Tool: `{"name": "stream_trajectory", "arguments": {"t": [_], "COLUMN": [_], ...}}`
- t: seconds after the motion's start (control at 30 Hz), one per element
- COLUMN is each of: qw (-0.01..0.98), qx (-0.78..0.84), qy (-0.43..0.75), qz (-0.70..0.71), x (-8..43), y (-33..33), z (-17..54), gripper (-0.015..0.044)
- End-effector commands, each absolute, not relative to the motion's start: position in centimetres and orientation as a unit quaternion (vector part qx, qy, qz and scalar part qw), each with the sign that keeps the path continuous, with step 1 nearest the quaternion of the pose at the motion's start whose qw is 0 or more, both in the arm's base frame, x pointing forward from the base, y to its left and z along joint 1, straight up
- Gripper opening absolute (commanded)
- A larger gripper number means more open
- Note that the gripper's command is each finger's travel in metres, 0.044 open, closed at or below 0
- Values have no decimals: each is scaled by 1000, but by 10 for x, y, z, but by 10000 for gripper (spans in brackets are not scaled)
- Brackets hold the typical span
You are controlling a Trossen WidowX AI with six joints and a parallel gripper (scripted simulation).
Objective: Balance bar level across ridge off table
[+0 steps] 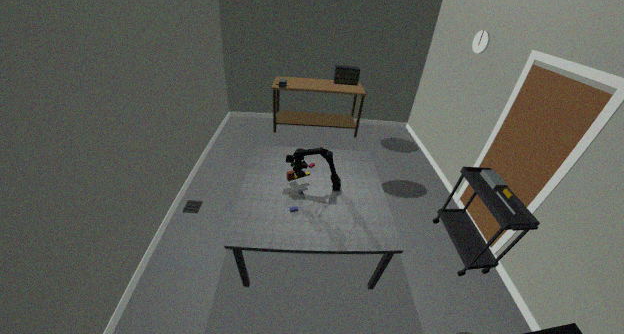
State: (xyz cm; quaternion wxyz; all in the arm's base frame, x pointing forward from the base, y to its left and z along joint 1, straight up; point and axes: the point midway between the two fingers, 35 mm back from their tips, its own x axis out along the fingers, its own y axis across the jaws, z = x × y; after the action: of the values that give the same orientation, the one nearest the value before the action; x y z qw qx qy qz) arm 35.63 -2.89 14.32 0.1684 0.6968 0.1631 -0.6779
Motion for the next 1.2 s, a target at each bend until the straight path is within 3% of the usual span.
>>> {"name": "stream_trajectory", "arguments": {"t": [0.0,1.17], "qw": [163,114], "qx": [701,709], "qy": [156,115], "qz": [-676,-686], "x": [351,291], "y": [-17,66], "z": [146,135], "gripper": [0,0]}}
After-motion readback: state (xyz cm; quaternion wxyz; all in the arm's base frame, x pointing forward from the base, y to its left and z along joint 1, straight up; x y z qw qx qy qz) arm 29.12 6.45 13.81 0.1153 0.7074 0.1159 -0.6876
